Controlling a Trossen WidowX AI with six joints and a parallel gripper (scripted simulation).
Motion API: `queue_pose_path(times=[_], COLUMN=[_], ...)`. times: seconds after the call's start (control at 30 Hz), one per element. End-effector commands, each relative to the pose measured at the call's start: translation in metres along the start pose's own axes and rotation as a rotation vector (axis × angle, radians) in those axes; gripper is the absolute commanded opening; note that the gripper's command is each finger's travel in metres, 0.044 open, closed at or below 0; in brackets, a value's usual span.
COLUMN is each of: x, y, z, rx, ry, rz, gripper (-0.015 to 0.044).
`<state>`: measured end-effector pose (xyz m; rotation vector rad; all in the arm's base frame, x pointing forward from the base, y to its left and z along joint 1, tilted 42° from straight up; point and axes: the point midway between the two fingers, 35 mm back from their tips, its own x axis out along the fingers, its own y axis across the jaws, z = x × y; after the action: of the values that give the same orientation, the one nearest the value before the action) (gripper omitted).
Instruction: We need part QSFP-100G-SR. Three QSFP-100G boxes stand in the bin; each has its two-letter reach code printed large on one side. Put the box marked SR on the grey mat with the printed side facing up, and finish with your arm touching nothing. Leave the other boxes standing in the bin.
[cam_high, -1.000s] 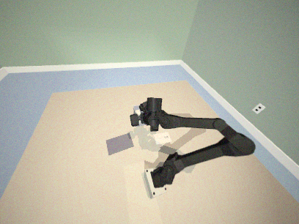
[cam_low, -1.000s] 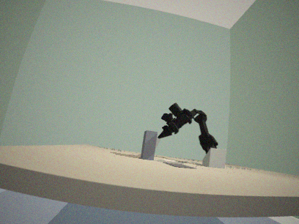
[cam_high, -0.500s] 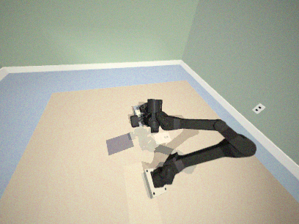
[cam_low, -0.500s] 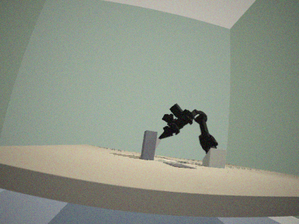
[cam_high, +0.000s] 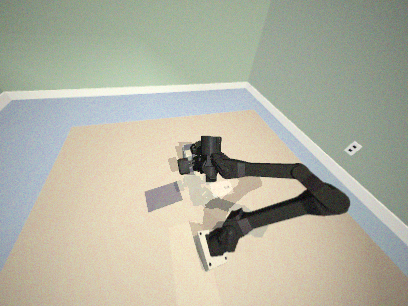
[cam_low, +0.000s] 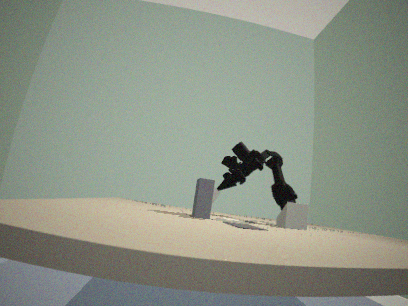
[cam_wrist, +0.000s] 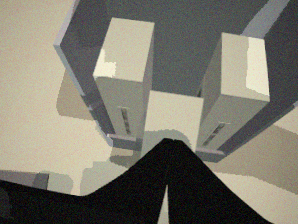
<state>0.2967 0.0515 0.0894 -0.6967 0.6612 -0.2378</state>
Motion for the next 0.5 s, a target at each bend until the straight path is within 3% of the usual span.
queue_pose_path(times=[0.0, 0.47], x=[0.0015, -0.0069], y=[-0.0013, -0.0011], z=[-0.0052, 0.0033], rx=[-0.003, -0.003], ry=[0.014, 0.014], rz=[-0.007, -0.007], gripper=[0.0000, 0.0000])
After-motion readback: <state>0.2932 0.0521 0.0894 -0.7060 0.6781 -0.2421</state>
